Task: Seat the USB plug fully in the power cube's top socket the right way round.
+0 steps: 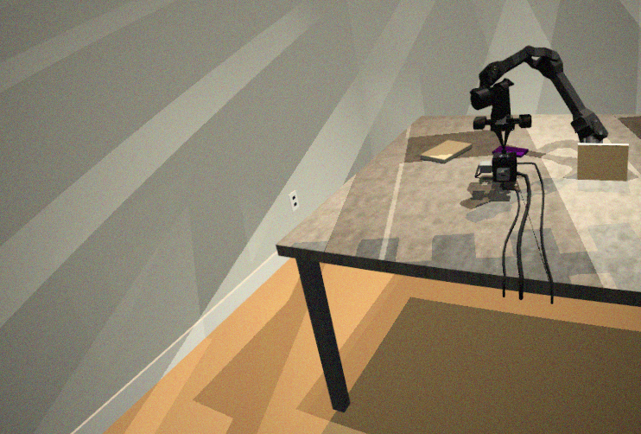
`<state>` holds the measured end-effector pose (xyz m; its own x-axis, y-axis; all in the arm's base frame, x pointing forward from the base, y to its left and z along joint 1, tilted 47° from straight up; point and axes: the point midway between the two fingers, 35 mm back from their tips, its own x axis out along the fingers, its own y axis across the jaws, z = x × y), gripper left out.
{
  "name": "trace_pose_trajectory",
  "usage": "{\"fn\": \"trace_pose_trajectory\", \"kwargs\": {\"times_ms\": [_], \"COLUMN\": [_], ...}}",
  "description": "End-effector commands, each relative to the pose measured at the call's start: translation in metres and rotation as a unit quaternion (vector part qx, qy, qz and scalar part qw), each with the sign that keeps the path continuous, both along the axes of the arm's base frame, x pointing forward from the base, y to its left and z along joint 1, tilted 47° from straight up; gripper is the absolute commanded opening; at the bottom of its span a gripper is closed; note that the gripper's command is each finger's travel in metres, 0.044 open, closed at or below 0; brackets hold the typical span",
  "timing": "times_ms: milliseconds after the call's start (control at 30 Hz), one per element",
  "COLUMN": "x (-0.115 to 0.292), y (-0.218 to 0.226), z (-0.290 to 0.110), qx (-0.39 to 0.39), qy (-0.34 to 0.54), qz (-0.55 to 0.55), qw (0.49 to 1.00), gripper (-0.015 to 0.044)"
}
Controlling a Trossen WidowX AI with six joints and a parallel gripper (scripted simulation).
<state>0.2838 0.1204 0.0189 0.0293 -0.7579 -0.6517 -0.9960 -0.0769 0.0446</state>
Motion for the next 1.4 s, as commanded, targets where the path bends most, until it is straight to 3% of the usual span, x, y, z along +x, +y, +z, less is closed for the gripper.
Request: {"fn": "trace_pose_trajectory", "kwargs": {"times_ms": [0, 1367], "x": [0.0000, 0.0001], "y": [-0.0014, -0.0050], "z": [-0.0006, -0.0040], "qx": [-0.003, -0.003], "qy": [0.001, 0.001], "qz": [0.003, 0.003], "qw": [1.000, 1.000], "gripper": [0.0000, 0.0000]}}
